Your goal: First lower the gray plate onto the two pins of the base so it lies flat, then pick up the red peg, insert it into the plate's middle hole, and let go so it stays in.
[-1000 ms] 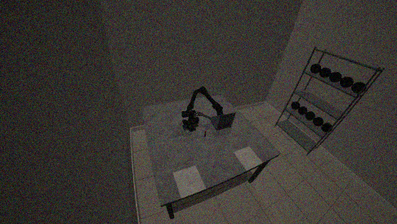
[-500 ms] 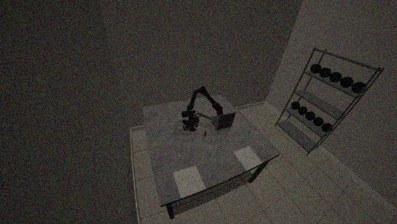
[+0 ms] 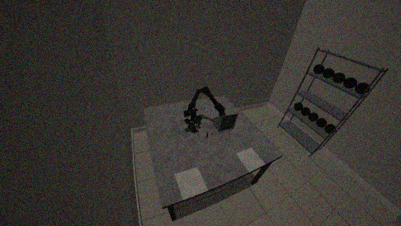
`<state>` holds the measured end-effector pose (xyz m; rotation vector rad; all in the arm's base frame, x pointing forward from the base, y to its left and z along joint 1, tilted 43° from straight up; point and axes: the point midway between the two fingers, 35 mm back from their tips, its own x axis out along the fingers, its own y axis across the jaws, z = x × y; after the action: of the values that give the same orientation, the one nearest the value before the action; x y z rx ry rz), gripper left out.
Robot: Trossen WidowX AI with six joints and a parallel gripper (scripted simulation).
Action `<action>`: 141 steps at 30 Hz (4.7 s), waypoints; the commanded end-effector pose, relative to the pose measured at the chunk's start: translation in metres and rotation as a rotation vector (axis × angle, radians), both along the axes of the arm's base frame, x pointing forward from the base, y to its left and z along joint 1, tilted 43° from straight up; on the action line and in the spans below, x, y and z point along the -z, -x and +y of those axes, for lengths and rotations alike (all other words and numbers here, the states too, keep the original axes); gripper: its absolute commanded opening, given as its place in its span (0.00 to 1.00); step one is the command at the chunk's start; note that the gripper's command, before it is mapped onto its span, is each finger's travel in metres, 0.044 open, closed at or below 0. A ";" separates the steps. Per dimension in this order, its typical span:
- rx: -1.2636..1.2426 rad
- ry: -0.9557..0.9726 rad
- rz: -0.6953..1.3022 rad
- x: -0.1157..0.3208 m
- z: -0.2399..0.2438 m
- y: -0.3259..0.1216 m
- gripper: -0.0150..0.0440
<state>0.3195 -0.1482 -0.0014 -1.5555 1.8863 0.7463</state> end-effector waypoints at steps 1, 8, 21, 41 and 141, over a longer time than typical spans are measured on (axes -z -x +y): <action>-0.013 0.004 -0.032 -0.052 0.044 -0.013 1.00; -0.013 0.005 -0.031 -0.058 0.054 -0.014 1.00; 0.604 0.093 -0.585 -0.014 0.109 -0.003 1.00; 1.475 0.259 -1.330 0.043 0.176 0.038 1.00; 2.006 0.381 -1.818 0.139 0.133 0.076 0.29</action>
<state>0.2437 -0.0144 -0.1400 0.3898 0.9402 -1.4322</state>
